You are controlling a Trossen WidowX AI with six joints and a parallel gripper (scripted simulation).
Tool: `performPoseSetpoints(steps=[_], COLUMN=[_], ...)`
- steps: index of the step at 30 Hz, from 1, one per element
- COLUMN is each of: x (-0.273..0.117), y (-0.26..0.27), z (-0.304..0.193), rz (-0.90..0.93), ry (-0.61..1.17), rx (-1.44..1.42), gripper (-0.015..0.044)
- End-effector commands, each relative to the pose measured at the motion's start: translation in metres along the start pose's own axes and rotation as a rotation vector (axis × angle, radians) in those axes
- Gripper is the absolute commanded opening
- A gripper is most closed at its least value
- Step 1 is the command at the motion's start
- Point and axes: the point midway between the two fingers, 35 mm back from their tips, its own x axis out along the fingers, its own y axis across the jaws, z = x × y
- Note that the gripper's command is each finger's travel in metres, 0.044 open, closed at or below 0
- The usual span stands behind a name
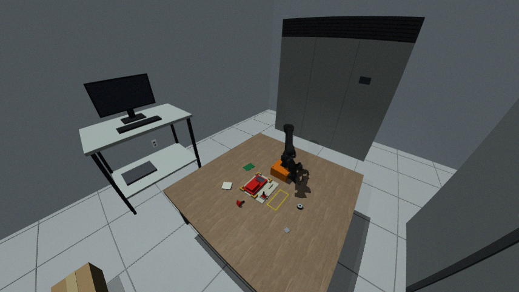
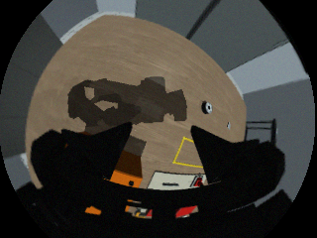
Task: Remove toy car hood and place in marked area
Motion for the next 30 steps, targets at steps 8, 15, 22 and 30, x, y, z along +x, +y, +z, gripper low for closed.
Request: performPoseSetpoints(steps=[8,15,22,30], x=[-0.021,-0.048,-0.074,-0.107], y=[-0.051,-0.101,-0.132,-0.151], z=[-0.022,-0.069,-0.119,-0.19], rz=[-0.039,-0.113,-0.175,-0.234], ry=[0.121,0.257,0.36,0.465], rx=[0.32,0.665,0.96,1.385], gripper=[0.044,0.044,0.044,0.044])
